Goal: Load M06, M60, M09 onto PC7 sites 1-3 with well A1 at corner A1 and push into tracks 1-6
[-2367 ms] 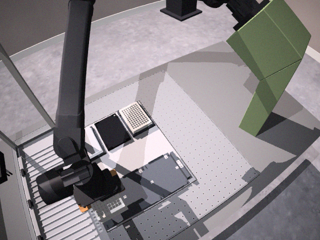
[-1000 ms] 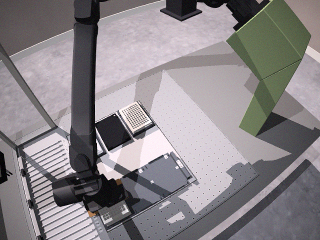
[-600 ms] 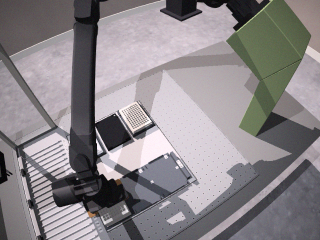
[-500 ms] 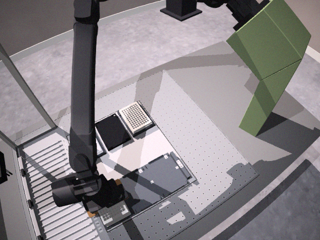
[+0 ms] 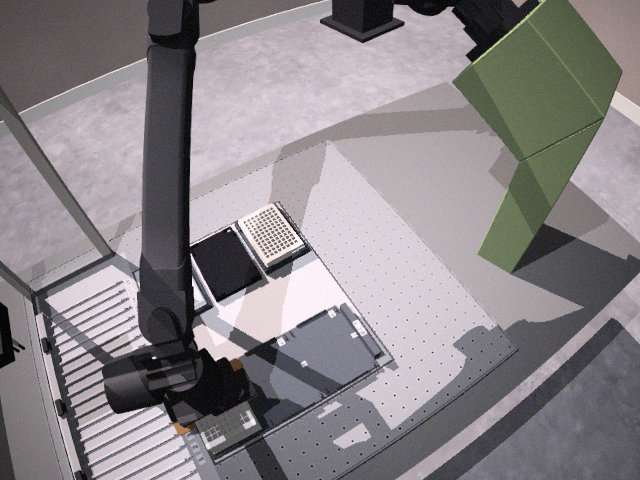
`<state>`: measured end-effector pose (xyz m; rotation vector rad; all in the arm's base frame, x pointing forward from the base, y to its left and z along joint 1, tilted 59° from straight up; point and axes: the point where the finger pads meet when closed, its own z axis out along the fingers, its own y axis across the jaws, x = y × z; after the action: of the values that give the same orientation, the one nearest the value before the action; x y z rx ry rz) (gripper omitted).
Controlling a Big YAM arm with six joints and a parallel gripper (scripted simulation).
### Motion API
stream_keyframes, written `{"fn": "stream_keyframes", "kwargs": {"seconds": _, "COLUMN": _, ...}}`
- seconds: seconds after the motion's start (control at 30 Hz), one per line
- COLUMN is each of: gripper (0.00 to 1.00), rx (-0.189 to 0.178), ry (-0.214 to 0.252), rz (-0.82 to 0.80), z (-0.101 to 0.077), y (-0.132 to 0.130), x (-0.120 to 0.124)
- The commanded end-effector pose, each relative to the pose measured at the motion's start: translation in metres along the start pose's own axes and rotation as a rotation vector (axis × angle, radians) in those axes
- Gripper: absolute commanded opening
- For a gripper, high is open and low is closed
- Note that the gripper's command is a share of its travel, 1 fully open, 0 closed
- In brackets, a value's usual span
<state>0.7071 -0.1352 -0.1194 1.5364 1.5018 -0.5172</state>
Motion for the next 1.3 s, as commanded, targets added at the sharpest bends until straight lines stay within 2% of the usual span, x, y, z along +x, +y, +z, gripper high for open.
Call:
{"fn": "stream_keyframes", "kwargs": {"seconds": 0.0, "gripper": 0.00, "rx": -0.027, "ry": 0.010, "rz": -0.024, "z": -0.015, "y": 0.005, "x": 0.014}}
{"fn": "stream_keyframes", "kwargs": {"seconds": 0.53, "gripper": 0.00, "rx": -0.001, "ry": 0.002, "rz": -0.014, "z": 0.004, "y": -0.006, "x": 0.005}}
{"fn": "stream_keyframes", "kwargs": {"seconds": 0.8, "gripper": 0.00, "rx": -0.015, "ry": 0.003, "rz": -0.008, "z": -0.001, "y": 0.001, "x": 0.004}}
{"fn": "stream_keyframes", "kwargs": {"seconds": 1.27, "gripper": 0.00, "rx": -0.012, "ry": 0.000, "rz": -0.001, "z": 0.006, "y": 0.004, "x": 0.000}}
